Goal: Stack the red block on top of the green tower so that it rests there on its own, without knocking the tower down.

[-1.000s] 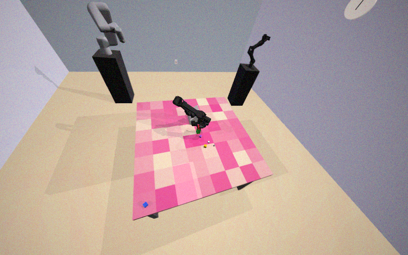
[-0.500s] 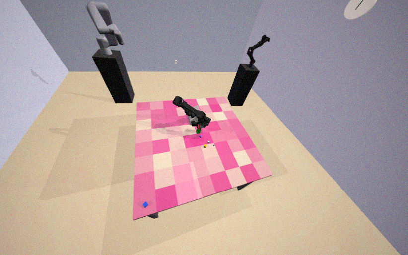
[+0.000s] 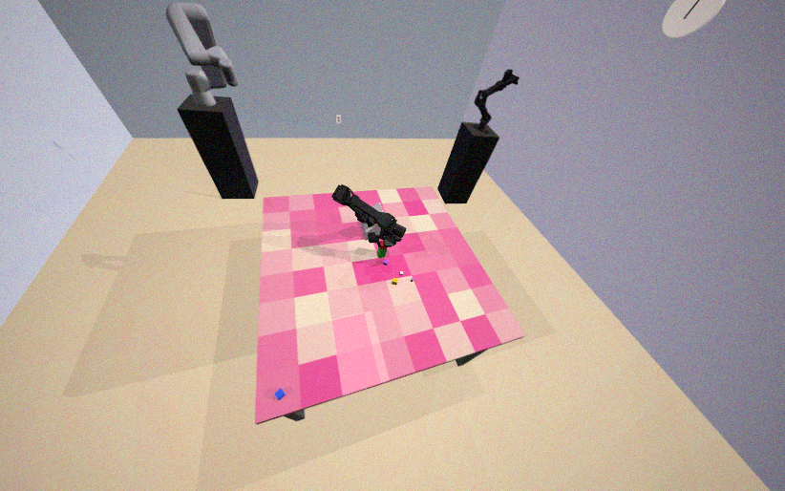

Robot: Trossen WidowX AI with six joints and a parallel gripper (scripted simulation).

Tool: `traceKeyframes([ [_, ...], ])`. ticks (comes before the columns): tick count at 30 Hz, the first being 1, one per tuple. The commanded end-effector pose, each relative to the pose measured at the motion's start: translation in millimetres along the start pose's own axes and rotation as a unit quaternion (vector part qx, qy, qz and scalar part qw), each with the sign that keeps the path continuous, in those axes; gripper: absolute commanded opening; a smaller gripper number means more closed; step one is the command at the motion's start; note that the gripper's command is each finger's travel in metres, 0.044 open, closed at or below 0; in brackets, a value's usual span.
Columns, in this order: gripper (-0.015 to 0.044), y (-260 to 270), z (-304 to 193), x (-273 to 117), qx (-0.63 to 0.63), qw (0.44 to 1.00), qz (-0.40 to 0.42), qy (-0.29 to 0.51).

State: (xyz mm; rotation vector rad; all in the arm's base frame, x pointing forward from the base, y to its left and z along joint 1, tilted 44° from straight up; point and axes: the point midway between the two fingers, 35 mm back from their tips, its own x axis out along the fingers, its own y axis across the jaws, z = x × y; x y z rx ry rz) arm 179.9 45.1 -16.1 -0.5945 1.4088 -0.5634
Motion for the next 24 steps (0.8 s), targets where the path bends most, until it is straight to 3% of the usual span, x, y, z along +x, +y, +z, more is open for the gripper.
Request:
traceKeyframes([
  [1, 0.0341, 0.0, 0.0, 0.2, 0.0, 1.0, 0.0, 0.0],
  [5, 0.044, 0.0, 0.0, 0.2, 0.0, 1.0, 0.0, 0.0],
  [24, 0.044, 0.0, 0.0, 0.2, 0.0, 1.0, 0.0, 0.0],
])
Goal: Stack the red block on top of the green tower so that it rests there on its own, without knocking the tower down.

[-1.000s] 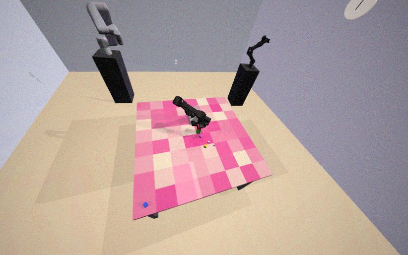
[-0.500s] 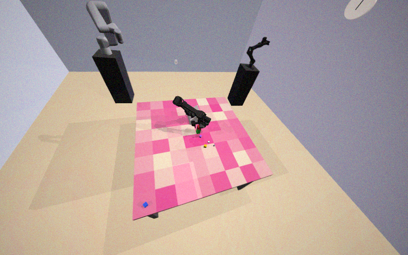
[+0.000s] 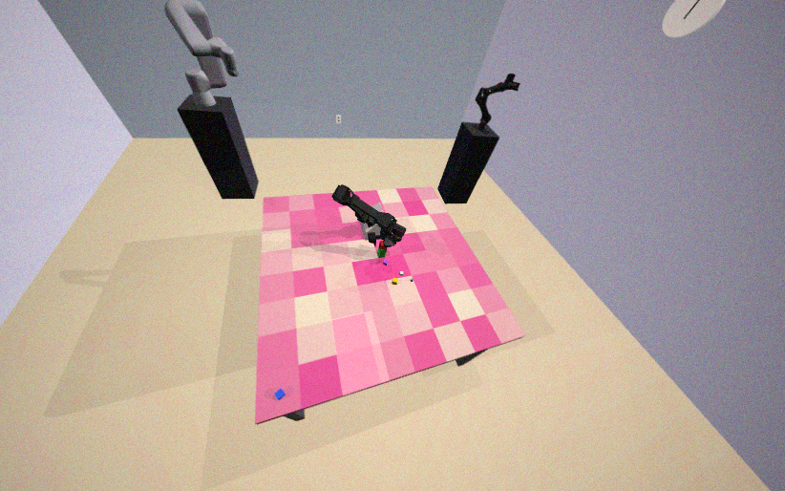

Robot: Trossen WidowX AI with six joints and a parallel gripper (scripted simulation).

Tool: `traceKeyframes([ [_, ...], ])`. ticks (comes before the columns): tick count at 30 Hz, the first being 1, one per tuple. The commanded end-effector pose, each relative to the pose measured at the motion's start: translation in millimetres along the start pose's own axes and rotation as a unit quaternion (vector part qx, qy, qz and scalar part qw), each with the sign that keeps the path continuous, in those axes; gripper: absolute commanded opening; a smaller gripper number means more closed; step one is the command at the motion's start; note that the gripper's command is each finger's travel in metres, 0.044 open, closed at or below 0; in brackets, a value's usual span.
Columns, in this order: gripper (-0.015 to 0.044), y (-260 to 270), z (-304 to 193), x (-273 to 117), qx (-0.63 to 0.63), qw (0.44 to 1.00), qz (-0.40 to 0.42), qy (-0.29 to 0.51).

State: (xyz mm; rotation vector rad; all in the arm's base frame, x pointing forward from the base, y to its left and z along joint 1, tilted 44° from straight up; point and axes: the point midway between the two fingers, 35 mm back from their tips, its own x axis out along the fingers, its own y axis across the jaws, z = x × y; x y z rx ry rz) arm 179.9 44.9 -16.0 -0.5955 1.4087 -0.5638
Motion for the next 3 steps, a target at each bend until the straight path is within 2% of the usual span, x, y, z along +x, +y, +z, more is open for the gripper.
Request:
traceKeyframes([
  [1, 0.044, 0.2, 0.0, 0.1, 0.0, 1.0, 0.0, 0.0],
  [3, 0.044, 0.2, 0.0, 0.1, 0.0, 1.0, 0.0, 0.0],
])
